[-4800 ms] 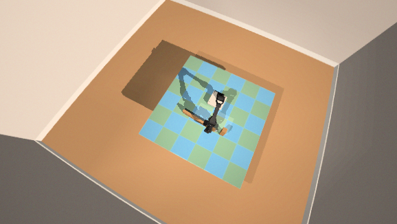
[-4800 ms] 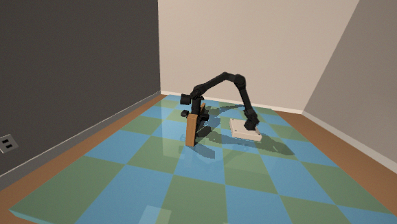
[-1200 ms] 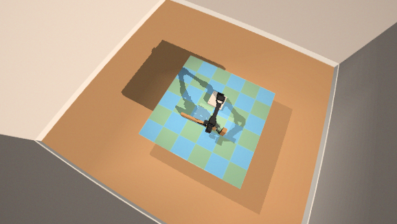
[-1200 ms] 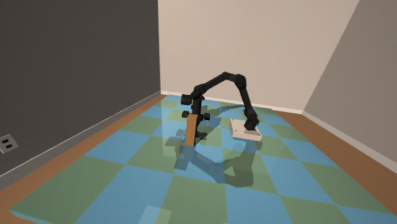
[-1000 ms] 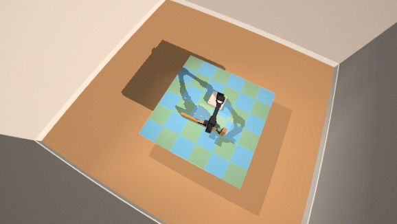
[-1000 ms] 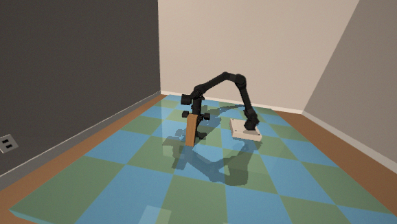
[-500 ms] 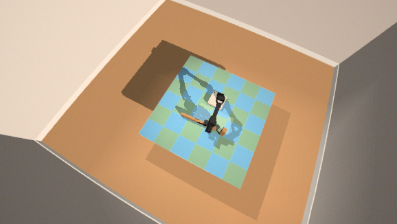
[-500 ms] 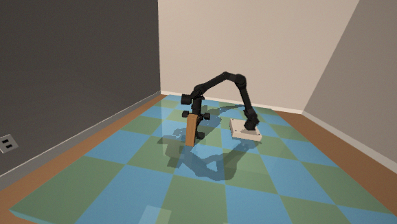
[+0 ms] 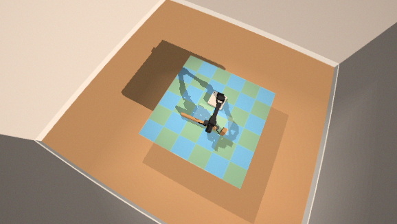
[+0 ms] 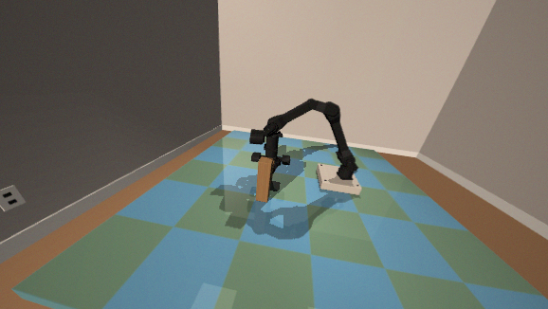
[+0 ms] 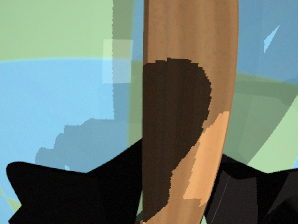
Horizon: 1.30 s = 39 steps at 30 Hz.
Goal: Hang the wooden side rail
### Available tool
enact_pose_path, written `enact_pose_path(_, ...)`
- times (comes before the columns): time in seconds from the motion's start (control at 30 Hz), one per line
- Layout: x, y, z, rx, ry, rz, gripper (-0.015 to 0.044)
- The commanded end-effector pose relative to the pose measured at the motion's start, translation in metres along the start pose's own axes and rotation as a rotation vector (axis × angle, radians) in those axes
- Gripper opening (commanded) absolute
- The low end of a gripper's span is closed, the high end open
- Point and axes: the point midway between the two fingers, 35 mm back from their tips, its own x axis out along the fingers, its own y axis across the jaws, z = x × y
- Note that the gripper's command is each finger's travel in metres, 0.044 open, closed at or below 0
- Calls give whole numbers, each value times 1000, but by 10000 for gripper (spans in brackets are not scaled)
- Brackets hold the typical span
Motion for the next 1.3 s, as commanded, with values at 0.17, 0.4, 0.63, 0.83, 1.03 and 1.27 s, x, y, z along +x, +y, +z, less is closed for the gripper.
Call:
enact_pose_path(0.17,-9,4,0,-10,-2,22,0)
enact_pose_path(0.4,-10,4,0,-10,-2,22,0)
enact_pose_path(0.63,-11,4,0,-10,-2,22,0)
enact_pose_path(0.83,-12,4,0,-10,-2,22,0)
enact_pose_path(1.03,-13,4,0,-10,-2,22,0)
enact_pose_path(1.27,-14,4,0,-10,-2,22,0)
